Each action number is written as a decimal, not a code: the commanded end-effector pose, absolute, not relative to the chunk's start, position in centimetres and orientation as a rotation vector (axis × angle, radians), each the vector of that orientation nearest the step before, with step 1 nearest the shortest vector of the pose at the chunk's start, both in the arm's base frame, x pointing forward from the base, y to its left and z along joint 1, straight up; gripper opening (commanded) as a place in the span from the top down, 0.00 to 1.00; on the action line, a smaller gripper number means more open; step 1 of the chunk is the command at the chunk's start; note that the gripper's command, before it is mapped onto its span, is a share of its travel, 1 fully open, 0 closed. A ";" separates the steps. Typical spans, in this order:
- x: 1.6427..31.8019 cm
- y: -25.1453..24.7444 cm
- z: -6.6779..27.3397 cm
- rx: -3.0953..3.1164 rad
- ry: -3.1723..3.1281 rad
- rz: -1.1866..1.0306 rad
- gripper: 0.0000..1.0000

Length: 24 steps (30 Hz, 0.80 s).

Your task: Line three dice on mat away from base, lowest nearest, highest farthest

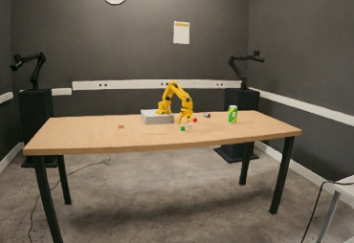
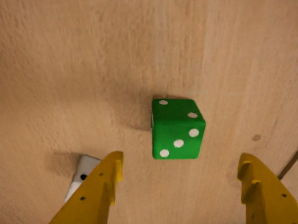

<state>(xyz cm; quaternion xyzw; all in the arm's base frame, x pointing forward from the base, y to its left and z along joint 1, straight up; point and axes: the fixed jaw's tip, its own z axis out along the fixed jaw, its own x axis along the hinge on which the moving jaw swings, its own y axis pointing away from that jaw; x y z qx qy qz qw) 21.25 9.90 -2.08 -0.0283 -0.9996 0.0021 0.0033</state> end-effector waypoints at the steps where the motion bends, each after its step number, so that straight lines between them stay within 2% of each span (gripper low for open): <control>1: 21.0 9.7 -3.1 -0.109 -3.118 0.015 0.69; 24: 20.9 9.6 -5.1 -0.109 -3.118 0.015 0.69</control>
